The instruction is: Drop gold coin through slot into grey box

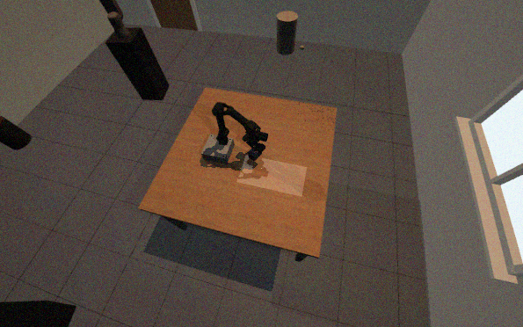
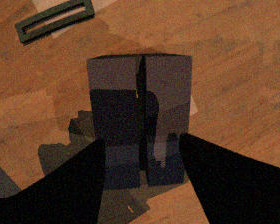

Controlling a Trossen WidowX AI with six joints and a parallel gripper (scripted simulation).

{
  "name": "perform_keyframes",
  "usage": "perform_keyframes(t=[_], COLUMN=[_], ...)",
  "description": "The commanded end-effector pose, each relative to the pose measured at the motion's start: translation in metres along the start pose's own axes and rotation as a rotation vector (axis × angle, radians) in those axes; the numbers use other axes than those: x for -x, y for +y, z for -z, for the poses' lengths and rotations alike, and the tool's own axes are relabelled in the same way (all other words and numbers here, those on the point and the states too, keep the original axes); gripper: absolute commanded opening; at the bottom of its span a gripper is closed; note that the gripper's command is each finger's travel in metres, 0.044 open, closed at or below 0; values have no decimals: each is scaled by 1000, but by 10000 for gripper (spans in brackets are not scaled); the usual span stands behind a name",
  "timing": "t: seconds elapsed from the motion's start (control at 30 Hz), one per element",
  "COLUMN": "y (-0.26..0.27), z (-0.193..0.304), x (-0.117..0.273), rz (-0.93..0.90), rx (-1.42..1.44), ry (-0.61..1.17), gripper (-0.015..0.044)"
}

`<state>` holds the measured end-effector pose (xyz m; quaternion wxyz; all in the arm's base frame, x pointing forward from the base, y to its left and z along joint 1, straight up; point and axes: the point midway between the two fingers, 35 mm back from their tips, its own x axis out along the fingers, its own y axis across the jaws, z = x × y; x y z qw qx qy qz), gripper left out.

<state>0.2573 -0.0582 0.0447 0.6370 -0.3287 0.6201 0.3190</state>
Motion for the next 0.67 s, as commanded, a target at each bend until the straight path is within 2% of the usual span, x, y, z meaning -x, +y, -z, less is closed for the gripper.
perform_keyframes(t=[0.0,0.13,0.2,0.3,0.63], y=[-1,-1,0,4,4], z=[0,0,0,1,1], x=[13,18,38,60,60], rz=[7,7,2,-3,-3], rx=[0,0,0,0,0], ry=[-3,-2,-1,1,1], gripper=[292,397,440,440,440])
